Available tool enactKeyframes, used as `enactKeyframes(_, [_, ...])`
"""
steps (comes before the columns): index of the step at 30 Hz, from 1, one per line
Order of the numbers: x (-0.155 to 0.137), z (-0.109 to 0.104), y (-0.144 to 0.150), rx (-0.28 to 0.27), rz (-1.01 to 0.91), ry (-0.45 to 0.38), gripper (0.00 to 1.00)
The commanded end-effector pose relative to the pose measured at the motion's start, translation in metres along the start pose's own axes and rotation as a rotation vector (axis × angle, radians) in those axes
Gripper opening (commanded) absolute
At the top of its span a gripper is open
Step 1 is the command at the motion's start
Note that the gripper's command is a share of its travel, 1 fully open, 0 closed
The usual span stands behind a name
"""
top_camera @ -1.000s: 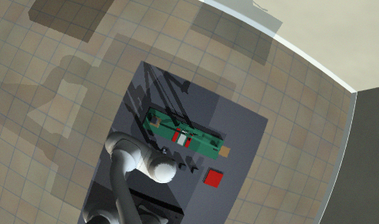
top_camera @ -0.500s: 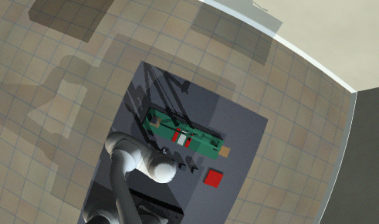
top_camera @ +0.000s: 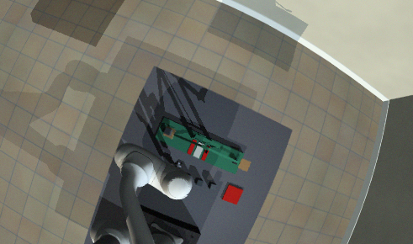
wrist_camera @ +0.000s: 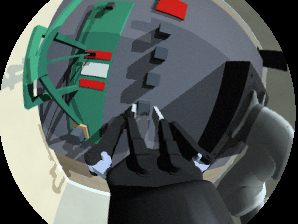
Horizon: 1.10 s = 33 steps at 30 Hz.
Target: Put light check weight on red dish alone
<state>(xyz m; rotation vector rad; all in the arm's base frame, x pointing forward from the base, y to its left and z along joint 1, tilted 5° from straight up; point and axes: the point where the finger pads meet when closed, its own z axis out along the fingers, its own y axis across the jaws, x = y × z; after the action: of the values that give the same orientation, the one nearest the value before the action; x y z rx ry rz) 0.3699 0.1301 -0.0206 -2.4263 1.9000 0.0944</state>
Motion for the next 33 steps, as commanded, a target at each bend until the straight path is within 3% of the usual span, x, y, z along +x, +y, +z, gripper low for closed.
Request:
enactKeyframes(1, [0.0, 0.0, 0.0, 0.0, 0.0, 0.0, 0.35])
enactKeyframes(11, [0.0, 0.003, 0.0, 0.0, 0.0, 0.0, 0.35])
enactKeyframes(33, [0.0, 0.035, 0.0, 0.0, 0.0, 0.0, 0.35])
